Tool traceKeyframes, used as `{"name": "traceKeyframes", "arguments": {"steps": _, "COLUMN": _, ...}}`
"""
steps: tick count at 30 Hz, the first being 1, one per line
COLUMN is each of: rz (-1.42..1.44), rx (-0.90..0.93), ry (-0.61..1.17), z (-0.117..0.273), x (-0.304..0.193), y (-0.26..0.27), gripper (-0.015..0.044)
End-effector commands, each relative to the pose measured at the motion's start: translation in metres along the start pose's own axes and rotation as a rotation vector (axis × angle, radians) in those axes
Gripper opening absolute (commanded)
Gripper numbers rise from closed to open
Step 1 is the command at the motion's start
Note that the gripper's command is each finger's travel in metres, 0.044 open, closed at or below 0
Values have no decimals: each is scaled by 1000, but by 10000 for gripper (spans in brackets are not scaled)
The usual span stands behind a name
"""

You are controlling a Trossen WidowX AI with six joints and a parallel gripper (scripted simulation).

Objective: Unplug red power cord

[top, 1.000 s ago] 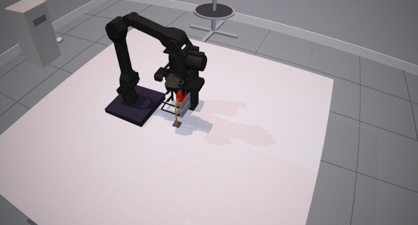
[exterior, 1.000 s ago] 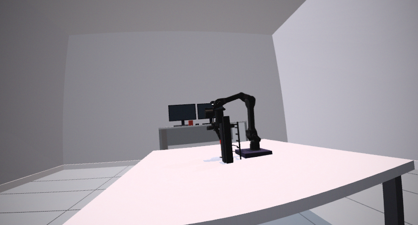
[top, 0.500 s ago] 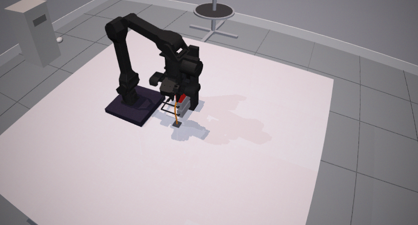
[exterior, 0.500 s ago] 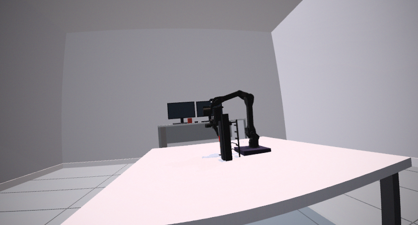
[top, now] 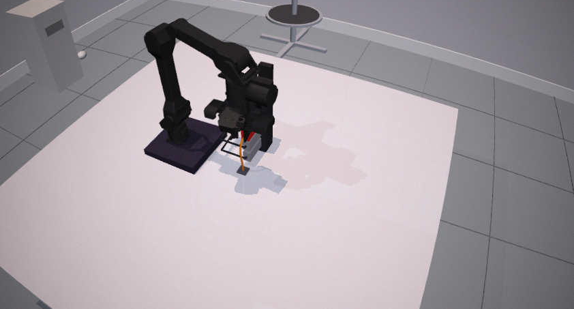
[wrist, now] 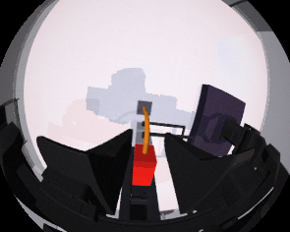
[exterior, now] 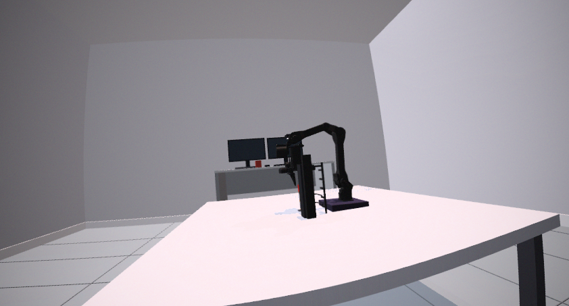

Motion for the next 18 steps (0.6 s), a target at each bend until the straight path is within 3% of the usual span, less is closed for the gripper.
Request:
{"name": "traceKeyframes", "arguments": {"steps": 1, "rz": -3, "rx": 0, "ry": 1, "z": 0, "x": 0, "y": 0, "gripper": 160}}
{"name": "traceKeyframes", "arguments": {"steps": 18, "rz": -4, "rx": 6, "ry": 1, "z": 10, "x": -9, "y": 0, "gripper": 160}}
Point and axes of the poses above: the point midway between the two fingers, 35 mm back from their tips, its own z axis back along the fingers, its own y axis across the jaws, x = y × z, the point moved 6 cm from there along z, back along the fingers, and after that the axes turned 2 degrees about -z, right-handed, at the moved point
